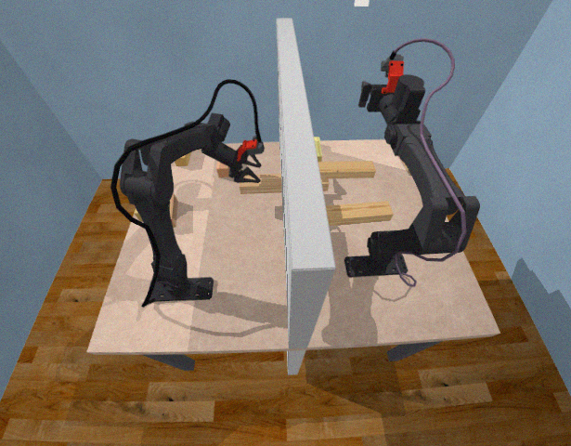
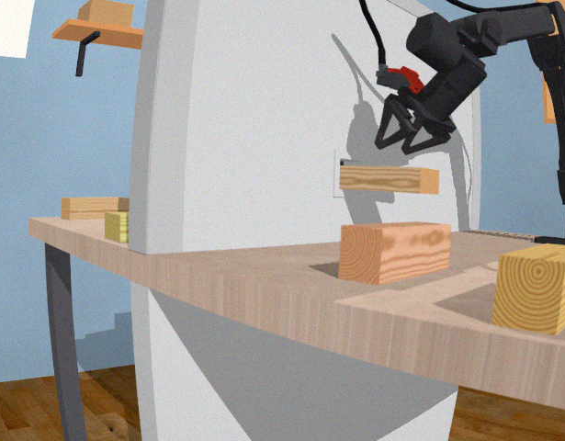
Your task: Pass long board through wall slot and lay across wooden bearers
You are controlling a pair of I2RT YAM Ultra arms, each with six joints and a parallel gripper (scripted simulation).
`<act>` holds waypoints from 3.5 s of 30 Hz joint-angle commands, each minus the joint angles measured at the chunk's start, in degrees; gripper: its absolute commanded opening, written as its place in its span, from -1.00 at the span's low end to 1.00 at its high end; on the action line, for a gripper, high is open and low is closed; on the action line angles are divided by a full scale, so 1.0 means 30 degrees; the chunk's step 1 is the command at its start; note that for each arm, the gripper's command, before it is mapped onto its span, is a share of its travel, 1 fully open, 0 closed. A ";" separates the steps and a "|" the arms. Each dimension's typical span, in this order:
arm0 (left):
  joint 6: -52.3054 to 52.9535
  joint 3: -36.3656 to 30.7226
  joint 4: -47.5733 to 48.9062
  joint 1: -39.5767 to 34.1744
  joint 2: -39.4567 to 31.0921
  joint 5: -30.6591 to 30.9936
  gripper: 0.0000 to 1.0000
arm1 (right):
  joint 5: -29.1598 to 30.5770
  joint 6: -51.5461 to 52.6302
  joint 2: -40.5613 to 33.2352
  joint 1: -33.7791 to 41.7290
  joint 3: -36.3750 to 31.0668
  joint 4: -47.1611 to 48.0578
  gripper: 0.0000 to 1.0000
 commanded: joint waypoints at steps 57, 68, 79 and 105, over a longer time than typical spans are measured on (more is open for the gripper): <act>0.4075 -0.0920 -0.3071 0.3123 -0.0189 0.0057 0.50 | -0.0167 0.0007 -0.0487 -0.0202 0.0026 0.0091 1.00; 0.2791 -0.1870 -0.0688 0.2308 0.0032 -0.0305 0.50 | -0.0167 0.0007 -0.0487 -0.0202 0.0026 0.0091 1.00; 0.2017 -0.2477 0.0646 0.1777 0.0475 -0.0521 0.50 | -0.0167 0.0007 -0.0487 -0.0202 0.0026 0.0091 1.00; 0.1647 -0.1906 0.1022 0.1505 0.0426 -0.0420 -1.00 | -0.0167 0.0007 -0.0487 -0.0202 0.0026 0.0091 1.00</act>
